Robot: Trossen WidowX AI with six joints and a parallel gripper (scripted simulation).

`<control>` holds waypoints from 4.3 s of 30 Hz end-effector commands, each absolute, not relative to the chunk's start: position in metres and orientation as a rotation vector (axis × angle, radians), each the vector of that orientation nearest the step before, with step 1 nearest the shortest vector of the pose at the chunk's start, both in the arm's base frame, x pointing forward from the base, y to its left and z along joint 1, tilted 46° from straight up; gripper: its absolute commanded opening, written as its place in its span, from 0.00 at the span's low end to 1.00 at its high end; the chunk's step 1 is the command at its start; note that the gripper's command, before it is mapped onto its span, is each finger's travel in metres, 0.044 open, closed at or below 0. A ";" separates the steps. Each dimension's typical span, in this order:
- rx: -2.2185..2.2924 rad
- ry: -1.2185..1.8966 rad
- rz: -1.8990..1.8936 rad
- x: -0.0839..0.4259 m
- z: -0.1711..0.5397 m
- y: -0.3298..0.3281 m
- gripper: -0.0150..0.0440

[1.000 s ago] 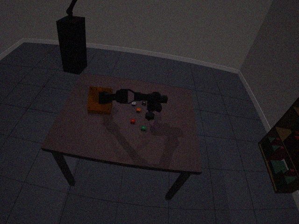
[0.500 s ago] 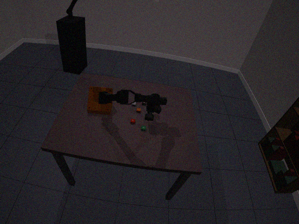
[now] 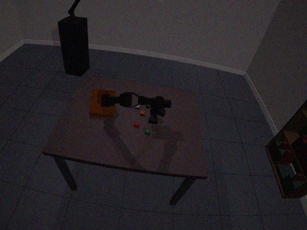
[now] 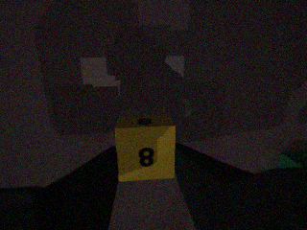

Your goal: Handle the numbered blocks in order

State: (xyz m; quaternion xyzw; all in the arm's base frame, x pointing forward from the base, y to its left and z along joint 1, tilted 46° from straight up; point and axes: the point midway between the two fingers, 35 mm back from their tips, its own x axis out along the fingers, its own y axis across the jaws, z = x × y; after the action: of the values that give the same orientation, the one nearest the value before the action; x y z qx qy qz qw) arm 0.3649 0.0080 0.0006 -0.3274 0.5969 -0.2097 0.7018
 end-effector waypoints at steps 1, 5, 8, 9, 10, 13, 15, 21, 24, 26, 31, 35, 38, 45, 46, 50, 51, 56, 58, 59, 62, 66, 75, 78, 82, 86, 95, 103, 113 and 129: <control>-0.738 1.332 -0.467 0.364 0.000 0.007 0.46; -0.738 1.332 -0.467 0.364 0.000 0.008 0.46; -0.738 1.332 -0.467 0.363 0.003 0.011 0.46; -0.737 1.332 -0.467 0.362 0.004 0.012 0.46; -0.737 1.332 -0.467 0.362 0.006 0.013 0.46; -0.737 1.332 -0.467 0.361 0.009 0.016 0.46; -0.737 1.332 -0.466 0.361 0.010 0.017 0.46; -0.737 1.332 -0.466 0.361 0.010 0.017 0.46; -0.737 1.332 -0.466 0.361 0.010 0.017 0.46; -0.737 1.332 -0.466 0.361 0.010 0.017 0.46; -0.737 1.332 -0.467 0.361 0.009 0.016 0.46; -0.737 1.332 -0.467 0.362 0.004 0.012 0.46; -0.738 1.332 -0.467 0.363 0.001 0.008 0.46; -0.738 1.332 -0.467 0.364 0.000 0.007 0.46; -0.738 1.332 -0.467 0.364 0.000 0.007 0.46; -0.738 1.332 -0.467 0.364 0.000 0.007 0.46; -0.738 1.332 -0.467 0.364 0.000 0.007 0.50; -0.738 1.332 -0.467 0.364 0.000 0.007 0.72; -0.738 1.332 -0.467 0.364 0.000 0.007 0.81; -0.738 1.332 -0.467 0.364 0.000 0.007 0.86; -0.738 1.332 -0.467 0.364 0.000 0.007 0.93; -0.737 1.333 -0.466 0.359 0.017 0.024 0.93; -0.734 1.334 -0.462 0.351 0.052 0.061 0.75; -0.735 1.334 -0.463 0.342 0.079 0.086 0.62; -0.735 1.334 -0.464 0.341 0.081 0.088 0.46; -0.735 1.334 -0.464 0.341 0.081 0.088 0.46; -0.727 1.339 -0.449 0.318 0.025 0.143 0.46; -0.730 1.337 -0.458 0.279 -0.032 0.187 0.46; -0.731 1.336 -0.459 0.294 -0.080 0.141 0.68; -0.732 1.335 -0.460 0.298 -0.099 0.121 0.93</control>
State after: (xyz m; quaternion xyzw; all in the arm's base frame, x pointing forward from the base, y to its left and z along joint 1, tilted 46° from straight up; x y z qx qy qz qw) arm 0.3002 0.1286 -0.0943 -0.3222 0.5968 -0.2049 0.7057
